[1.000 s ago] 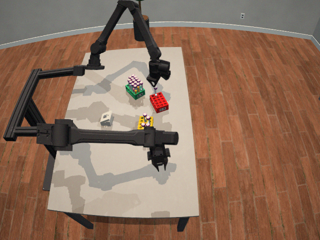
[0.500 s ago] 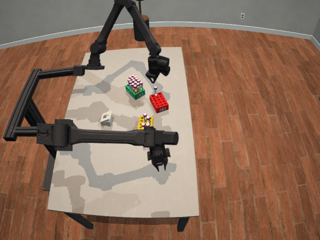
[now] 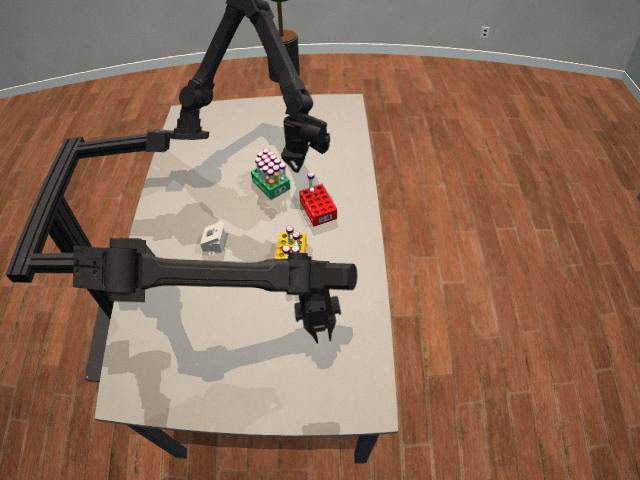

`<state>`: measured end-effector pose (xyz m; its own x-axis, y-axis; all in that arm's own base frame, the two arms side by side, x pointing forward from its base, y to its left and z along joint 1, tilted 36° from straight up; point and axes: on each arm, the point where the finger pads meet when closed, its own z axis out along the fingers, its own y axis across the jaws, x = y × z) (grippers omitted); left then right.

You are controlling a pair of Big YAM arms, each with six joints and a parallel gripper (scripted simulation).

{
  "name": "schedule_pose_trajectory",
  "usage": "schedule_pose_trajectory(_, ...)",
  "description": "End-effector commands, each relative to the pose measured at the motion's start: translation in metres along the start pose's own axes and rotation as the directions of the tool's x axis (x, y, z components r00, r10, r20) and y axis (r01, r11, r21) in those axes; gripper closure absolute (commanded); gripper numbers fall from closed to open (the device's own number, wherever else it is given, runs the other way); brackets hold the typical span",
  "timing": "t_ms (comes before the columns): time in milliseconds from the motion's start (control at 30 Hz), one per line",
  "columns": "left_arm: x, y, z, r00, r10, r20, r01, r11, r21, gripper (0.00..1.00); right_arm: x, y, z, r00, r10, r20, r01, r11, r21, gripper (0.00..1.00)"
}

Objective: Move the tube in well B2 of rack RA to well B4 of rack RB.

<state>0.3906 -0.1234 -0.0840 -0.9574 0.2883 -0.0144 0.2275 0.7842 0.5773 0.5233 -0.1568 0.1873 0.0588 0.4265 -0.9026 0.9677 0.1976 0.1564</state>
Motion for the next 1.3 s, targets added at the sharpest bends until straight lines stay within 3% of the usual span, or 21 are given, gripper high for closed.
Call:
schedule_pose_trajectory(0,0.006,-0.027,0.002,0.997,-0.082,-0.011,0.082,0.997,-0.010,0.70,-0.009,0.009,-0.005,1.000,0.024,0.006,-0.024,1.000,-0.015,0.70)
schedule_pose_trajectory(200,0.025,-0.047,0.004,0.997,-0.072,-0.024,0.072,0.997,-0.018,0.70,-0.009,0.009,-0.005,1.000,0.024,0.006,-0.024,1.000,-0.015,0.70)
schedule_pose_trajectory(267,0.026,-0.035,0.012,0.994,-0.099,-0.046,0.098,0.995,-0.023,0.70,-0.009,0.009,-0.005,1.000,0.024,0.006,-0.024,1.000,-0.015,0.70)
schedule_pose_trajectory(300,0.022,-0.027,0.002,0.992,-0.121,-0.014,0.121,0.993,-0.008,0.70,-0.009,0.009,-0.005,1.000,0.024,0.006,-0.024,1.000,-0.015,0.70)
schedule_pose_trajectory(433,0.029,-0.020,0.002,0.992,-0.129,-0.003,0.129,0.992,-0.003,0.70,-0.009,0.009,-0.005,1.000,0.024,0.006,-0.024,1.000,-0.015,0.70)
schedule_pose_trajectory(1267,0.127,0.058,0.001,0.994,-0.105,-0.006,0.105,0.994,-0.007,0.70,-0.009,0.009,-0.005,1.000,0.024,0.006,-0.024,1.000,-0.015,0.70)
